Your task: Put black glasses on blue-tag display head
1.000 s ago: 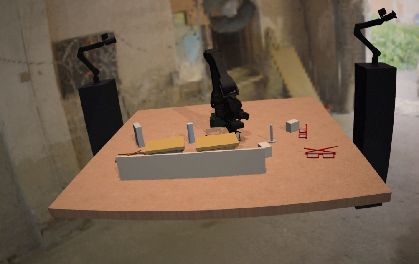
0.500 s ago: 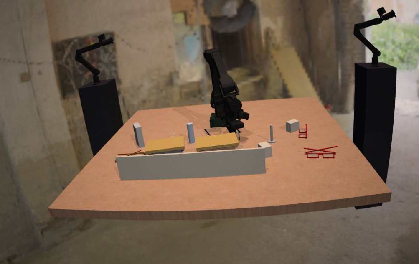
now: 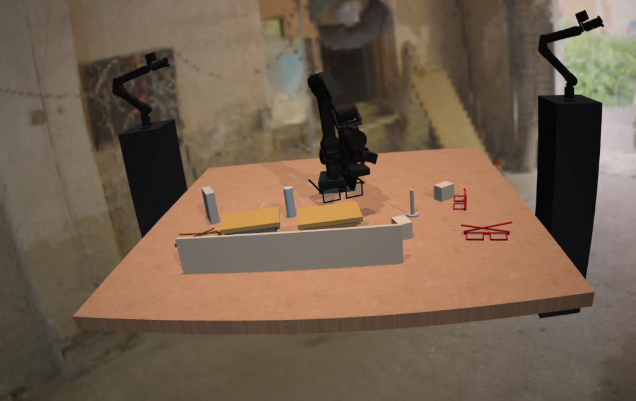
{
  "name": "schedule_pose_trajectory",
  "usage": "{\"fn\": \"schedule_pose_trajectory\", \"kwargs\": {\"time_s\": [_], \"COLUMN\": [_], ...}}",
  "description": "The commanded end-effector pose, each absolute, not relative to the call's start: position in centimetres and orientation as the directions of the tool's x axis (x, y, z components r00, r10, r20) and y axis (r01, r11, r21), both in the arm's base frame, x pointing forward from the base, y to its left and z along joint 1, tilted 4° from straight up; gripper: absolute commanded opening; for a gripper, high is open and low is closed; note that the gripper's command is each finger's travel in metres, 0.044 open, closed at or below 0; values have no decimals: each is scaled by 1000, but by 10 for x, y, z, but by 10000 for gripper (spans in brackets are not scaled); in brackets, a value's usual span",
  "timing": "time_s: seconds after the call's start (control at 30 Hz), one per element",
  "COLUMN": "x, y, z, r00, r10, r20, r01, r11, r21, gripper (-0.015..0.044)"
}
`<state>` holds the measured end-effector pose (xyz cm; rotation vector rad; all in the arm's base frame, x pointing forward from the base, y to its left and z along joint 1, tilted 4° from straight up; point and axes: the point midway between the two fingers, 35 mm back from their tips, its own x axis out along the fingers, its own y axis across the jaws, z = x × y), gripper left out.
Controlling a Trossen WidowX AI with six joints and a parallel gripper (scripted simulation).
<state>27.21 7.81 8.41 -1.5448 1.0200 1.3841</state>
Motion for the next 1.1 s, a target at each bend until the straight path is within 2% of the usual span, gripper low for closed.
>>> {"fn": "schedule_pose_trajectory", "kwargs": {"time_s": [0.0, 0.23, 0.43, 0.77, 1.07], "x": [271, 269, 260, 241, 224], "y": [79, 82, 93, 114, 130], "z": [103, 119, 121, 129, 137], "r00": [75, 75, 95, 164, 256], "r10": [-51, -57, -113, -215, -283], "r20": [-996, -996, -989, -963, -924], "r01": [-937, -929, -837, -550, -221], "r11": [-346, -366, -546, -830, -948], "r21": [-53, -49, -18, 92, 229], "gripper": [0, 0, 0, 0, 0]}}
